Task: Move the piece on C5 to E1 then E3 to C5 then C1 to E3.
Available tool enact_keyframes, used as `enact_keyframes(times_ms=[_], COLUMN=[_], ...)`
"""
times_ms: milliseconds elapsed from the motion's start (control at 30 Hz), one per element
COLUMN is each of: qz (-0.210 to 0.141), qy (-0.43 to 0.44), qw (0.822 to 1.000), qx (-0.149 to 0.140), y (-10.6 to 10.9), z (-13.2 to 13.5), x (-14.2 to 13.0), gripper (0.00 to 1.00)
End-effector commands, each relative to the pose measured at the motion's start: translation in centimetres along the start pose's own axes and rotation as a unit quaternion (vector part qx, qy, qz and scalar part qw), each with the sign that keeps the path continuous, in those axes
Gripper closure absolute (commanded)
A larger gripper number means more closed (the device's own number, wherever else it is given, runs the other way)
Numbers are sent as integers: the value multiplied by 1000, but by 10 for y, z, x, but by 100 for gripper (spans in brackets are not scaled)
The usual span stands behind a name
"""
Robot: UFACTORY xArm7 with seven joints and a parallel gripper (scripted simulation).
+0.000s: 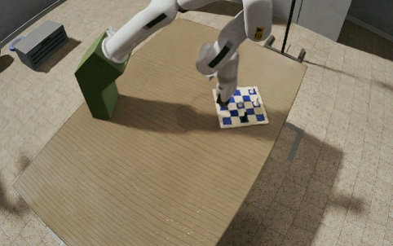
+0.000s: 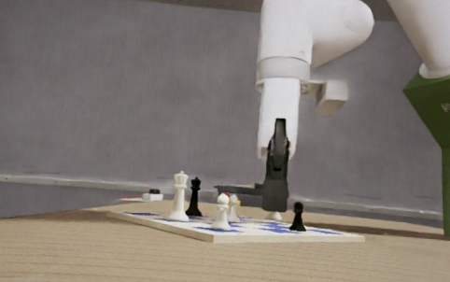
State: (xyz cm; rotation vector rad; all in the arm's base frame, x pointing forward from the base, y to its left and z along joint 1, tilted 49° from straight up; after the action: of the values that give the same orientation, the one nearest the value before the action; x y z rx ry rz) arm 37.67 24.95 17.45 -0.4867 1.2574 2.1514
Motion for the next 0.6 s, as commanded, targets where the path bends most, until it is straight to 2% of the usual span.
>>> enact_keyframes(times_ms=[0, 567], qz=[0, 0], qy=[0, 0], qw=[1000, 1000], qx=[-1, -1], y=[0, 0], z=[0, -2], x=[0, 0], gripper=[100, 100])
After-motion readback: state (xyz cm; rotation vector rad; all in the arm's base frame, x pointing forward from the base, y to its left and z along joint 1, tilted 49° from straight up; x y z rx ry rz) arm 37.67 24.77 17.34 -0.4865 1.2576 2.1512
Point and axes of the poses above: the point where the finger pads meet when closed, its own y axis back along the fingers, its own z axis across the jaws, x = y × z, the point moved 8 cm from there along y, back along the fingers, and after that the axes turned 7 degrees about -y, right-handed, at the moved point
